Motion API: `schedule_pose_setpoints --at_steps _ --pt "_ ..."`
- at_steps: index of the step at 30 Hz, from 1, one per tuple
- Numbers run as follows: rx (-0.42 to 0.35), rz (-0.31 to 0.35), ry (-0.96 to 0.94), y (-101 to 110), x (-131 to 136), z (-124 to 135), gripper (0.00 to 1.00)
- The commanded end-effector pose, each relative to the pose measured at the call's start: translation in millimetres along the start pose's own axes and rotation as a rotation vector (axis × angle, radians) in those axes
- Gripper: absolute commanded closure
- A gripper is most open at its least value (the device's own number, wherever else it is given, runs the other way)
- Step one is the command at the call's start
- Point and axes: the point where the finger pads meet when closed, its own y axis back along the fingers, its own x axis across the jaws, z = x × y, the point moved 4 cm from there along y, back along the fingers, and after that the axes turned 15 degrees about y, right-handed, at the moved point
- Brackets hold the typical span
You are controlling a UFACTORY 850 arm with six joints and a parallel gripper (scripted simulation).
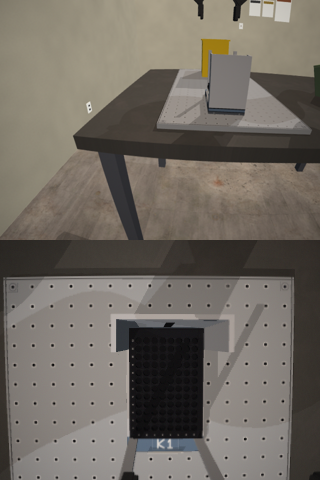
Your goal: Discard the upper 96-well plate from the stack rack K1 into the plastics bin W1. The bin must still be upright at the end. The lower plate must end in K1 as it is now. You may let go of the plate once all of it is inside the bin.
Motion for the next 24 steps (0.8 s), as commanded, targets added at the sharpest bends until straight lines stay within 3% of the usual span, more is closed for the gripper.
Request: schedule_pose_setpoints --at_steps 1,6,24 --pt "0.045 -0.004 0.006 6.9 -4.2 -13.3 0.00" --pt "0.071 -0.005 0.008 15.7 -10.1 -31.5 0.00" --pt "0.071 -0.005 0.008 10.8 -10.1 -31.8 0.00"
